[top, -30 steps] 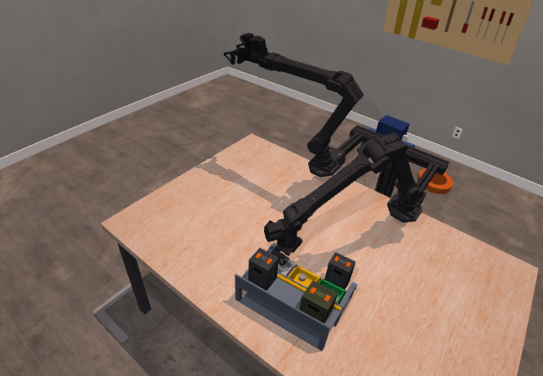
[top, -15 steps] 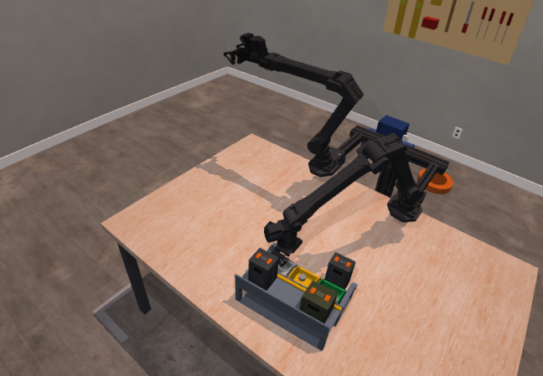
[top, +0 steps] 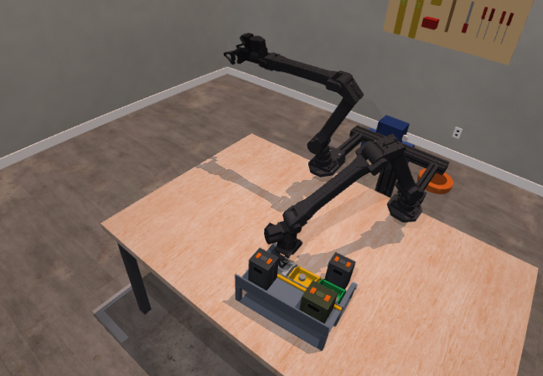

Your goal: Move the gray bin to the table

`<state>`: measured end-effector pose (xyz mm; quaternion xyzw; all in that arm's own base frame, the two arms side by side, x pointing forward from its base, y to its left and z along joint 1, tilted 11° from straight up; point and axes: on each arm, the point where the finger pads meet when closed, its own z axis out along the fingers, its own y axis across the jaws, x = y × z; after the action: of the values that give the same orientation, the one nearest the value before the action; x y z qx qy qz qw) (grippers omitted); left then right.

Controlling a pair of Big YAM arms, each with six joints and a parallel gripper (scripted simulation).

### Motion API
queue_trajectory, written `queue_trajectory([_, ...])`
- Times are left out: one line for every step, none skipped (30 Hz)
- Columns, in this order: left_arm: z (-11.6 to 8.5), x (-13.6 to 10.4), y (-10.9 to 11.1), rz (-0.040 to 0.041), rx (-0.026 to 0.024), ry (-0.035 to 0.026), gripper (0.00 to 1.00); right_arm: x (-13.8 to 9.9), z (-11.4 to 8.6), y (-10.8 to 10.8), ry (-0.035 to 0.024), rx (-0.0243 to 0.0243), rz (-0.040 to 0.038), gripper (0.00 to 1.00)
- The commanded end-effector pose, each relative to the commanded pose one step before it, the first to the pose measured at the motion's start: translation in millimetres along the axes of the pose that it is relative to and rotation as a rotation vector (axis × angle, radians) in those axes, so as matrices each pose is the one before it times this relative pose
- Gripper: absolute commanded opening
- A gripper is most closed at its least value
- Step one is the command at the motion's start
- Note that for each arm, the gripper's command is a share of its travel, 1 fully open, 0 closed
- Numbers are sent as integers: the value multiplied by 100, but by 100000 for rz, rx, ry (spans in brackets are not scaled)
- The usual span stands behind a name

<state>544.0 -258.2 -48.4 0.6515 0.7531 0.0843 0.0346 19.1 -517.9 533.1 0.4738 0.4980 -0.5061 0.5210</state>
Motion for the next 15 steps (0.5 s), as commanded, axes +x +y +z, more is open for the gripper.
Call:
queue_trajectory([490, 132, 518, 693, -772, -893, 90, -1097, -631, -677, -3022, 1487, 941, 100])
queue_trajectory([492, 87, -184, 65, 633, 440, 90, 0, 0, 0, 0, 0, 0, 100])
queue_trajectory([134, 48, -9, -52, 99, 81, 90, 0, 0, 0, 0, 0, 0, 100])
queue_trajectory([71, 40, 19, -69, 6, 23, 90, 0, 0, 0, 0, 0, 0, 100])
queue_trajectory([0, 0, 0, 0, 0, 0, 90, 0, 0, 0, 0, 0, 0, 100])
queue_trajectory([0, 0, 0, 0, 0, 0, 90, 0, 0, 0, 0, 0, 0, 100])
queue_trajectory([-1167, -210, 512, -216, -1797, -1246, 90, 0, 0, 0, 0, 0, 0, 100])
queue_trajectory([234, 6, -71, 58, 238, 159, 90, 0, 0, 0, 0, 0, 0, 100])
queue_trajectory([64, -213, 281, -42, -373, -262, 90, 0, 0, 0, 0, 0, 0, 100])
queue_trajectory([461, 51, -174, 98, 577, 396, 90, 0, 0, 0, 0, 0, 0, 100])
queue_trajectory([406, 62, -160, 73, 521, 359, 90, 0, 0, 0, 0, 0, 0, 100])
queue_trajectory([51, 15, 11, -31, -2, 2, 90, 0, 0, 0, 0, 0, 0, 100])
queue_trajectory([48, 15, 10, -30, 0, 3, 90, 0, 0, 0, 0, 0, 0, 100])
queue_trajectory([-98, -12, 72, -54, -209, -142, 90, 0, 0, 0, 0, 0, 0, 100])
queue_trajectory([-424, -69, 215, -116, -681, -470, 90, 0, 0, 0, 0, 0, 0, 100])
